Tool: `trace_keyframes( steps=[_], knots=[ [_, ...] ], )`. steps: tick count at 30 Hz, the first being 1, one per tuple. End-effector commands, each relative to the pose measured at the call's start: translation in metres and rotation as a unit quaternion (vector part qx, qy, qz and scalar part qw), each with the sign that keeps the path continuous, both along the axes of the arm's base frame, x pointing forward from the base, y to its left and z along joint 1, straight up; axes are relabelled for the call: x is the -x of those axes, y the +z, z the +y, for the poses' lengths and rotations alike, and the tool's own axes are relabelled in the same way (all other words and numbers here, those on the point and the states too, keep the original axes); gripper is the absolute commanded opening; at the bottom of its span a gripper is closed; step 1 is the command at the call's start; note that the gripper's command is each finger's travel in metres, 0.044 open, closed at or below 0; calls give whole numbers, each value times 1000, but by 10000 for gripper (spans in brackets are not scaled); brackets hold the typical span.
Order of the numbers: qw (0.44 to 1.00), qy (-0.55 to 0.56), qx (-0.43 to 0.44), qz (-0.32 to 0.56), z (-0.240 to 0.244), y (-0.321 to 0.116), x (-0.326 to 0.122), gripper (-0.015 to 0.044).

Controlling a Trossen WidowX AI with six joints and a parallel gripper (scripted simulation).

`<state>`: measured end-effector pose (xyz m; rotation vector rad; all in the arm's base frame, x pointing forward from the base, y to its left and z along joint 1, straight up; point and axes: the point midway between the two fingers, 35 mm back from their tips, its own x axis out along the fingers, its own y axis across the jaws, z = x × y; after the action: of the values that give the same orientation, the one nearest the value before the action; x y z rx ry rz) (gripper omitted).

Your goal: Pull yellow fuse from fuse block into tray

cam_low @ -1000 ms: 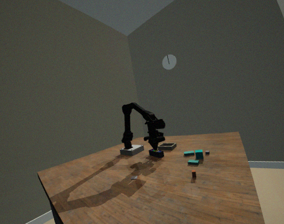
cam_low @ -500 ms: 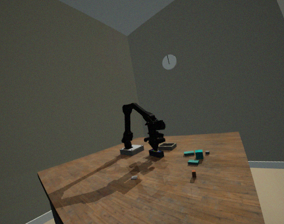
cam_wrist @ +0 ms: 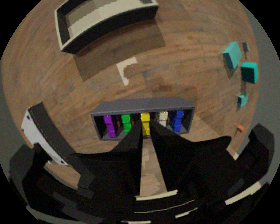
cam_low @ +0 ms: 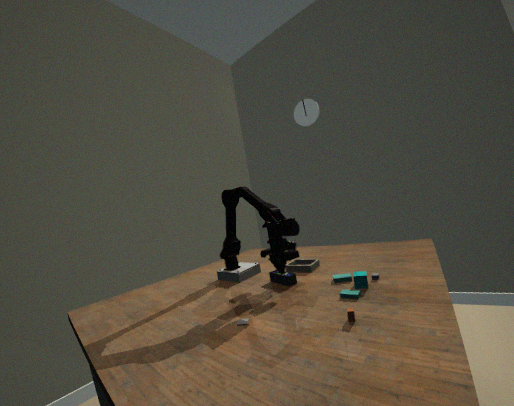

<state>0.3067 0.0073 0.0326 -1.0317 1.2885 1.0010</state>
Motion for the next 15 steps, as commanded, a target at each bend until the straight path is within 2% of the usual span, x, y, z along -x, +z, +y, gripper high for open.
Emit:
trace_keyframes(
  steps=[1,15],
  knots=[
    [1000,0,0,0,0,0,0,14],
    [1000,0,0,0,0,4,0,0]
  ],
)
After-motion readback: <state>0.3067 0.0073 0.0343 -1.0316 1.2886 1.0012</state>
